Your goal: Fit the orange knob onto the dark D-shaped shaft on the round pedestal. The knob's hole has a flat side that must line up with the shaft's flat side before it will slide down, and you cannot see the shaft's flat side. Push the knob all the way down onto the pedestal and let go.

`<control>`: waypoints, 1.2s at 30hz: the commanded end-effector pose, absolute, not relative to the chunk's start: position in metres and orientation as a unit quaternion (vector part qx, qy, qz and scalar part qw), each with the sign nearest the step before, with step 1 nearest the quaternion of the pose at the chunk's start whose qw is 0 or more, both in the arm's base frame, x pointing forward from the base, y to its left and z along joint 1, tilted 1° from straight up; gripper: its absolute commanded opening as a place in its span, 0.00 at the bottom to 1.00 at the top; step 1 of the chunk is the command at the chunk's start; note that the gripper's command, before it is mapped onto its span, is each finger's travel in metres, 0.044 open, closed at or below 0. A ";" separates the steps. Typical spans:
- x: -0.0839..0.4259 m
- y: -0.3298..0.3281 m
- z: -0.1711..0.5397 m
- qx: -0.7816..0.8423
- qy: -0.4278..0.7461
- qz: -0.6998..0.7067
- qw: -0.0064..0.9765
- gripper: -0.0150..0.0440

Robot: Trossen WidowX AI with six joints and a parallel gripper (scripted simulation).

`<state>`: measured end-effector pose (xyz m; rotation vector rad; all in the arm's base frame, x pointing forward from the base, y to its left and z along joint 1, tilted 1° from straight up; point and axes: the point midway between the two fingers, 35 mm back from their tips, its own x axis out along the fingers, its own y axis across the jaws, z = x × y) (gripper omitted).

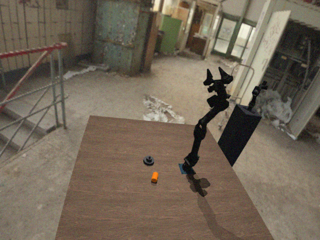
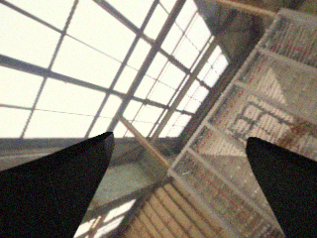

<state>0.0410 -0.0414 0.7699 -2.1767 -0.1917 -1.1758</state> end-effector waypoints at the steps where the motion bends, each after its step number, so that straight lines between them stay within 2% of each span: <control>1: 0.040 -0.042 0.770 -0.827 -0.078 -0.449 0.328 0.98; 2: 0.037 -0.042 0.771 -0.820 -0.092 -0.451 0.340 1.00; 9: -0.030 -0.082 0.785 -0.708 -0.225 -0.523 0.417 1.00; 14: -0.061 -0.141 0.782 -0.616 -0.267 -0.579 0.463 1.00; 19: -0.067 -0.211 0.764 -0.519 -0.281 -0.611 0.528 1.00; 26: -0.014 -0.318 0.711 -0.363 -0.256 -0.616 0.651 1.00; 31: 0.054 -0.368 0.663 -0.277 -0.205 -0.590 0.730 1.00; 36: 0.134 -0.391 0.611 -0.214 -0.135 -0.542 0.801 1.00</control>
